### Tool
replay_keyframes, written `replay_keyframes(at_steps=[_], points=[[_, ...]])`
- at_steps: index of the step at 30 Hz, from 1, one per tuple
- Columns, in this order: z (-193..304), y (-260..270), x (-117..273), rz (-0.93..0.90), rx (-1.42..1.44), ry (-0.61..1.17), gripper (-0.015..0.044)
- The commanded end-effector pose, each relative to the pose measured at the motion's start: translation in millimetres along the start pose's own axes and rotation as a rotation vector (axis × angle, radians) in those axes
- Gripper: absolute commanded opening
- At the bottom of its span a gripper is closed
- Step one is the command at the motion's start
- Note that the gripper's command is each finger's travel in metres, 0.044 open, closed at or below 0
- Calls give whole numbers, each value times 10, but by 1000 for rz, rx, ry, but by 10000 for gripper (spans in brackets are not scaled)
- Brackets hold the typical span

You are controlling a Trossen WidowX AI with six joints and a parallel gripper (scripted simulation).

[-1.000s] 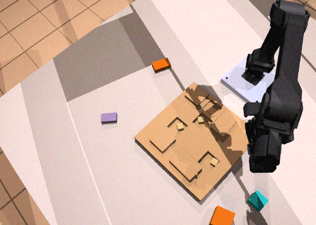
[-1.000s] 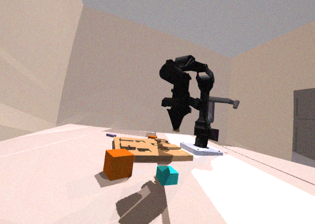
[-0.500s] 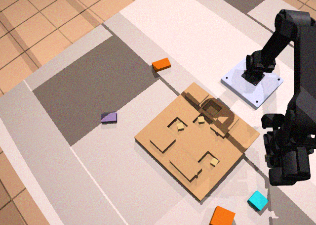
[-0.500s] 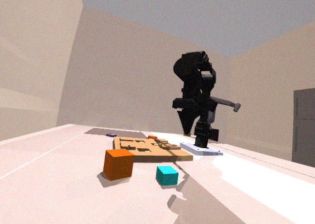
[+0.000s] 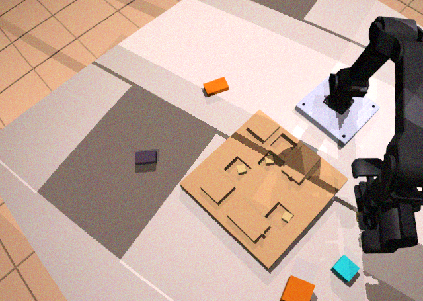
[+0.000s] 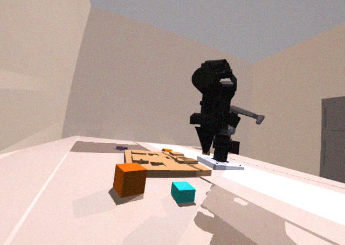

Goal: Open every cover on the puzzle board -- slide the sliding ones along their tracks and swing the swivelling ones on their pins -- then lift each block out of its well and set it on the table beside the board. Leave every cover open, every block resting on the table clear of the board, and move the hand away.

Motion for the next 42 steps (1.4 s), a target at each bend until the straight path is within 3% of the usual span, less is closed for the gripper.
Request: replay_keyframes(at_steps=[1, 42], points=[[-2, -9, -90, -5, -3, -4, 80], [-7, 0, -761, -5, -3, -4, 80]])
Point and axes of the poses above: the point midway between the two fingers, 35 mm back from their tips, its own x axis back along the fingers, its own y axis across the jaws, z = x × y, the point moved 2 cm from there along x, back along the fingers, and after that the axes turned 12 degrees about x, right-handed, at the moved point
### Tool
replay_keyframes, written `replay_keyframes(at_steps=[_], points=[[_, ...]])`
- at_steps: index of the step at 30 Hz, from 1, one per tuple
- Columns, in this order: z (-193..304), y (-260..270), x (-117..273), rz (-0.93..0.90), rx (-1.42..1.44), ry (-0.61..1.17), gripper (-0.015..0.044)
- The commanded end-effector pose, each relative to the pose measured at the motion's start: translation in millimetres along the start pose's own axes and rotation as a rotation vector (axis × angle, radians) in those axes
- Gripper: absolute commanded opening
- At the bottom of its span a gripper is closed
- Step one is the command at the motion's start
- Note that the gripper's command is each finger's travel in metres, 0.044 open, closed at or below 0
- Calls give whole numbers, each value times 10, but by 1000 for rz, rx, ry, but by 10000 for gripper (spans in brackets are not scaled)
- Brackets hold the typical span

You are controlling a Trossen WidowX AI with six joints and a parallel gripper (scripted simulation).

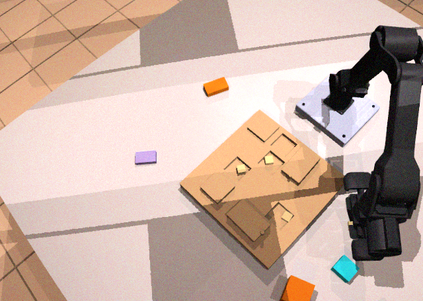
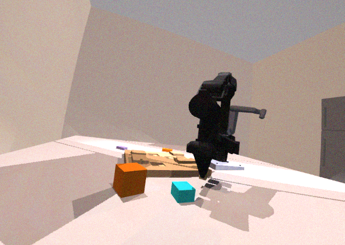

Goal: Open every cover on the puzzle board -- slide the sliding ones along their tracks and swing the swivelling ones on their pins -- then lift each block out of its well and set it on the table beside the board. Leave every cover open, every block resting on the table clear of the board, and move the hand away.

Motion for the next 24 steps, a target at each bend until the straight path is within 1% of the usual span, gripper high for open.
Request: replay_keyframes(at_steps=[1, 15, 24], points=[[-8, 12, -90, -6, -3, -4, 80], [-16, 39, -255, -6, -3, -4, 80], [-10, 36, -223, -4, 0, -1, 316]])
Point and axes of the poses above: the point midway between the two fingers, 35 mm back from their tips, its own x axis back along the fingers, its own y axis across the jaws, z = x × y, the point moved 2 cm from there along x, back along the fingers, and after that the axes turned 12 degrees about x, right-handed, at the moved point
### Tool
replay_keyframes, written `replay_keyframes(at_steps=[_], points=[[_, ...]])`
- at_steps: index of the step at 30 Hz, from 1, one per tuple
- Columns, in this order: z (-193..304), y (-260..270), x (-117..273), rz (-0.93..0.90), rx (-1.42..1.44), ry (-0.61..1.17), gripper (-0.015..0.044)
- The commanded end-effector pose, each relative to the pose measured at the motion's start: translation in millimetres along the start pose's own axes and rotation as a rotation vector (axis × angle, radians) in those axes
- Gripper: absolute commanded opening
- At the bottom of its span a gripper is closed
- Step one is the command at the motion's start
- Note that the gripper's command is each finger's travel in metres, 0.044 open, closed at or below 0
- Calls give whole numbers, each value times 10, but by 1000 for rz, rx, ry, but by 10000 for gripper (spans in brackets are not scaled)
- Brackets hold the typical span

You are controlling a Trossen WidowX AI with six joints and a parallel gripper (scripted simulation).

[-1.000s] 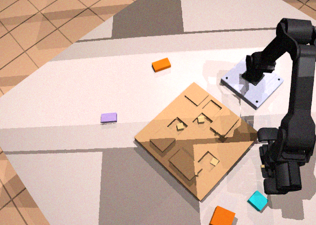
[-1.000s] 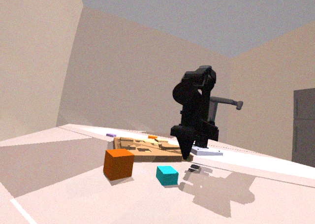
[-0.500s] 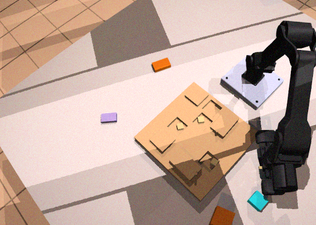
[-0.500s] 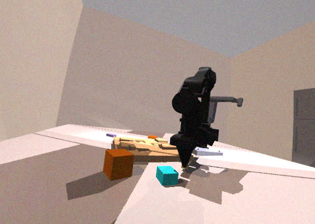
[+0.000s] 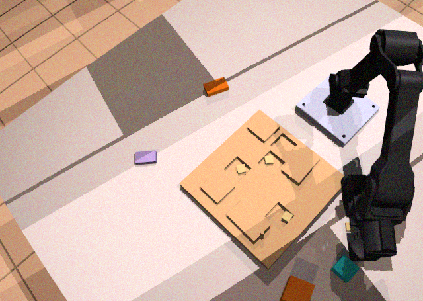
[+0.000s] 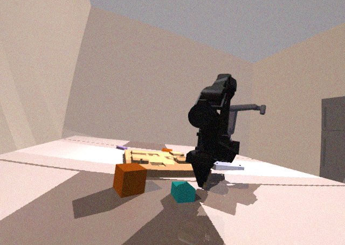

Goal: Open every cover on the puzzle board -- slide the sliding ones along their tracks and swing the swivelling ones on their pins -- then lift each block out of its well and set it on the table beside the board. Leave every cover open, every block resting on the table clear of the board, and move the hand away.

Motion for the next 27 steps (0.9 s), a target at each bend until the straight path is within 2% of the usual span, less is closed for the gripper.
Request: replay_keyframes(at_steps=[1, 5, 27], points=[[0, -2, 7, 1, 0, 0, 342], [1, -4, 27, 1, 0, 0, 440], [0, -8, 720, -1, -3, -3, 440]])
Point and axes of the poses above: the point midway between the two fingers, 35 mm back from their tips, its own x axis back along the fingers, its own y axis across the jaws, z = x × y, the point moved 2 cm from there along x, back along the fingers, and after that the axes turned 12 degrees about x, right-handed, at the moved point
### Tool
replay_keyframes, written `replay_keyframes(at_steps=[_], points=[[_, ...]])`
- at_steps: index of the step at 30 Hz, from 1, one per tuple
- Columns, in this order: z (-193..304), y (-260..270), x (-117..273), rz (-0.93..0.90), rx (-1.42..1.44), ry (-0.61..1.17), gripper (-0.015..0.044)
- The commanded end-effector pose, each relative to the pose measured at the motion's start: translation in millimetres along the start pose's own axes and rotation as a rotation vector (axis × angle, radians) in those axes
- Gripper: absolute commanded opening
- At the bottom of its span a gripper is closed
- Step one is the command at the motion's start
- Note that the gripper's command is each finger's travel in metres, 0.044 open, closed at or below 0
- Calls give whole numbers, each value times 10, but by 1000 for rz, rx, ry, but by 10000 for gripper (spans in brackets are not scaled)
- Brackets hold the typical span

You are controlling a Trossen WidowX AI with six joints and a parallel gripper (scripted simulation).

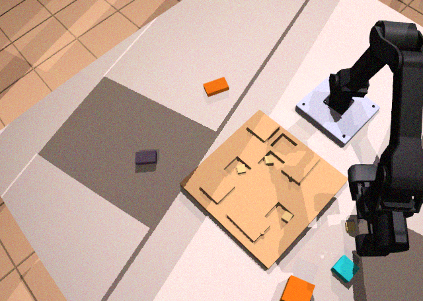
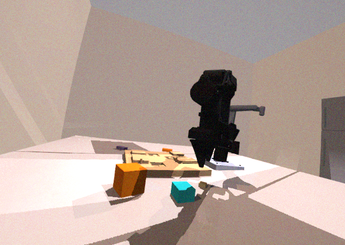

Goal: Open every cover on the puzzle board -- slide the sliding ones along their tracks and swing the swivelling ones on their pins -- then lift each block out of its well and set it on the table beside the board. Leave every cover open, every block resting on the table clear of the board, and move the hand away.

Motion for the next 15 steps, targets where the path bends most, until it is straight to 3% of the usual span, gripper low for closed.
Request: replay_keyframes(at_steps=[1, 4, 15], points=[[-5, 7, 164, 11, 3, 1, 440], [-6, 10, 185, 11, 3, 1, 440], [458, 330, 205, 10, -288, 6, 151]])
Point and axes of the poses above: the point midway between the two fingers, 35 mm back from their tips, its own x axis back along the fingers, its own y axis across the jaws, z = x × y, the point moved 2 cm from there along x, back along the fingers, and after that the axes turned 12 degrees about x, right-handed, at the moved point
